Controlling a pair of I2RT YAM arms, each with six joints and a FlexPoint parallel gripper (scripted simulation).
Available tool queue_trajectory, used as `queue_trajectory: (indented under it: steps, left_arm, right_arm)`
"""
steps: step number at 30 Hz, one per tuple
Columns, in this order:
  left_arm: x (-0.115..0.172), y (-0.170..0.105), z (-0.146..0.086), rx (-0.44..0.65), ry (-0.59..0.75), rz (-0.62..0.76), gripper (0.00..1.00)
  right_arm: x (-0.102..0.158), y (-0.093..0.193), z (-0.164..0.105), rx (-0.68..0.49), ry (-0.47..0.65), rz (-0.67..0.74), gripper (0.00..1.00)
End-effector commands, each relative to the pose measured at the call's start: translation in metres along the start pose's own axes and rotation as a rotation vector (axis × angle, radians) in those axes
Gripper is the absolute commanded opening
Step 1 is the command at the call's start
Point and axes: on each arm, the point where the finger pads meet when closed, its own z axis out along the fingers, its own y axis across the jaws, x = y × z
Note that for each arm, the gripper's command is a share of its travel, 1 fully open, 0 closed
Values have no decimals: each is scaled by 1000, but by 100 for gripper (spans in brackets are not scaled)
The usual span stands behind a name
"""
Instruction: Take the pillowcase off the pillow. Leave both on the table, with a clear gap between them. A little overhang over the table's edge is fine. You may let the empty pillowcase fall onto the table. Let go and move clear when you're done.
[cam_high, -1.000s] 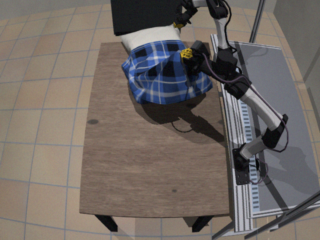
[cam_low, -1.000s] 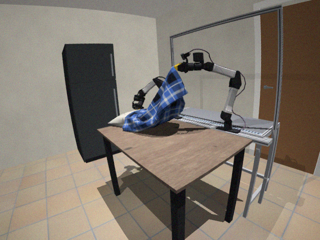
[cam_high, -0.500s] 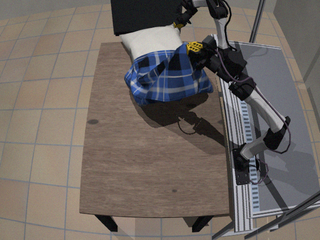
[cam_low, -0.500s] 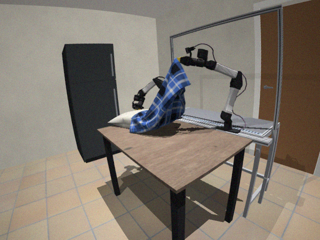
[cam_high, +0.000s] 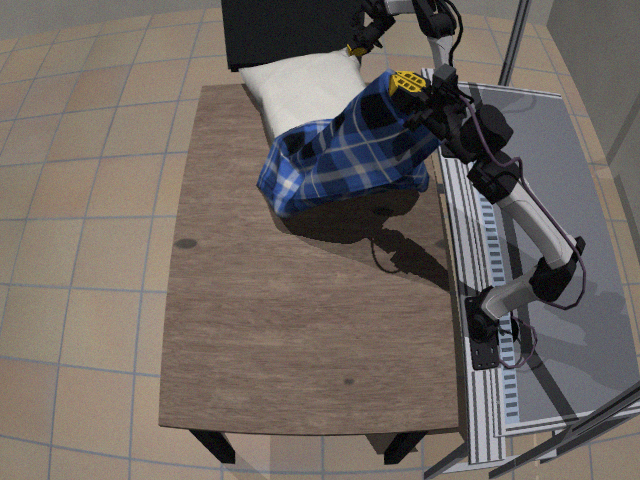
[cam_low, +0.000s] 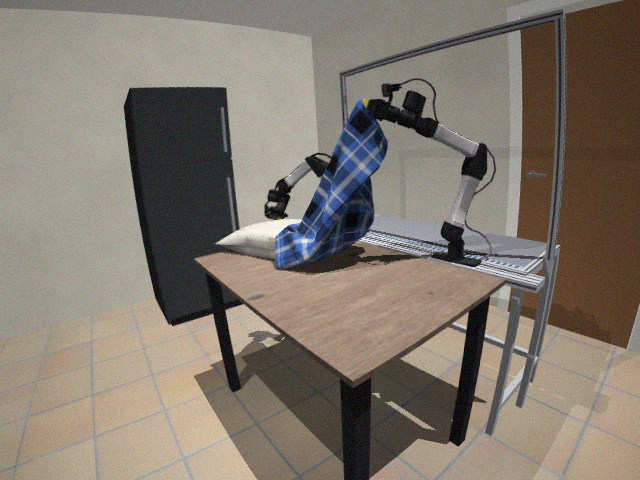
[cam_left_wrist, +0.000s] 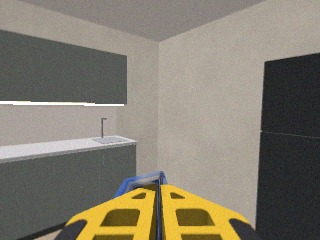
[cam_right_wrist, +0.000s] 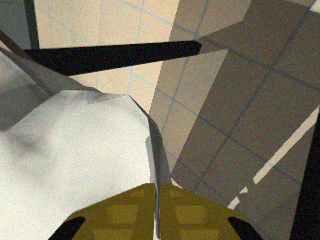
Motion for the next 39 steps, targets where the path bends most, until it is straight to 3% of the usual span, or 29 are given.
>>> queue_trajectory:
  steps: [1, 6, 8, 12, 23, 32, 33, 34, 39]
  left_arm:
    - [-61, -2, -15, 12, -172, 51, 0]
    - [-52, 1, -9, 1, -147, 32, 0]
    - [-67, 2, -20, -14, -180, 22, 0]
    - [-69, 0, -20, -7, -186, 18, 0]
    - [-59, -2, -13, -3, -166, 29, 0]
    - [-36, 17, -13, -34, 118, 54, 0]
    - [-34, 15, -6, -27, 90, 53, 0]
    - [-56, 16, -10, -36, 21, 62, 0]
    - [-48, 20, -12, -46, 94, 62, 0]
  right_arm:
    - [-5, -3, -4, -2, -26, -1, 0]
    - [-5, -3, -4, -2, -26, -1, 0]
    - [-5, -3, -4, -2, -26, -1, 0]
    - [-6, -4, -5, -2, -29, 3, 0]
    - [-7, -4, -6, -4, -32, 5, 0]
    - [-7, -5, -7, -3, -34, 5, 0]
    - [-7, -5, -7, -3, -34, 5, 0]
    - [-7, -5, -7, -3, -34, 5, 0]
    - [-7, -5, -7, -3, -34, 5, 0]
